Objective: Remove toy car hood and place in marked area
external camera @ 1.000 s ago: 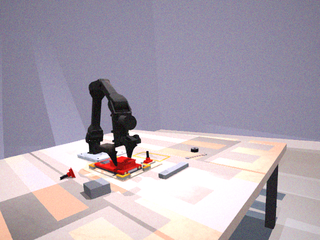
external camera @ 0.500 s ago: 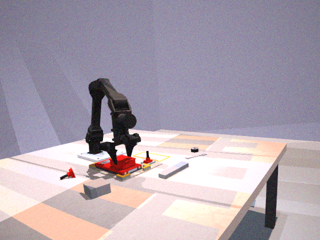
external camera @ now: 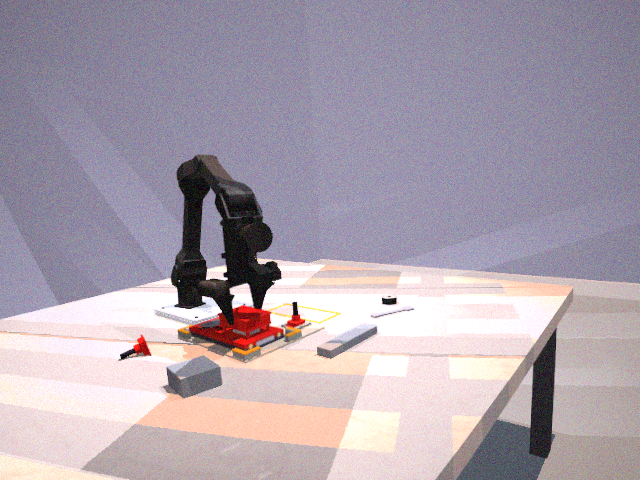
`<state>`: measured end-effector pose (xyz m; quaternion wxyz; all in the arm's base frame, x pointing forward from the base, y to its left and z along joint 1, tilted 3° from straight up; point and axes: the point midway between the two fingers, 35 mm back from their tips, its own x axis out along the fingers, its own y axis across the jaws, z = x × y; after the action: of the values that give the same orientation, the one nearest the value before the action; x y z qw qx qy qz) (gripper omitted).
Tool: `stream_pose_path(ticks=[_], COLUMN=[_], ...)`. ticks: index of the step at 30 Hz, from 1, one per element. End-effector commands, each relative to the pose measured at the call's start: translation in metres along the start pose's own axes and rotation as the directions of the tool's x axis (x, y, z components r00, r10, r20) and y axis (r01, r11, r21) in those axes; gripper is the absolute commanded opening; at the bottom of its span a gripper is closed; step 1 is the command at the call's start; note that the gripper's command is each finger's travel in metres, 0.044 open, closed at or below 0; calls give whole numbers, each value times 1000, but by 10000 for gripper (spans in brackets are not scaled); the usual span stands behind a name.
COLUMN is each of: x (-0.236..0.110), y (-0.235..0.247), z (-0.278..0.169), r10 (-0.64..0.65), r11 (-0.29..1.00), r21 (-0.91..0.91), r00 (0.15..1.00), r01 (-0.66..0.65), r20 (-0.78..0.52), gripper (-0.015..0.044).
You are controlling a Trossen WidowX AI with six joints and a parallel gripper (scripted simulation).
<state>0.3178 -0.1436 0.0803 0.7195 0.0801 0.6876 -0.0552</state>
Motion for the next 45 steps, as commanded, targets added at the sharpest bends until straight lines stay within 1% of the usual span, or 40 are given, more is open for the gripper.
stream_pose_path(ticks=[1, 14, 29, 31, 32, 45], x=[-4, -13, -54, -56, -49, -50], y=[0, 0, 0, 0, 0, 44], z=[1, 1, 1, 0, 1, 5], r10=[-1, -1, -1, -1, -1, 2], r11=[1000, 1000, 1000, 1000, 1000, 1000], r21=[-3, -3, -3, -3, 2, 1], r00=[1000, 1000, 1000, 1000, 1000, 1000], r01=[1, 1, 1, 1, 1, -2], r20=[2, 2, 2, 2, 1, 1], gripper=[0, 0, 0, 0, 0, 0])
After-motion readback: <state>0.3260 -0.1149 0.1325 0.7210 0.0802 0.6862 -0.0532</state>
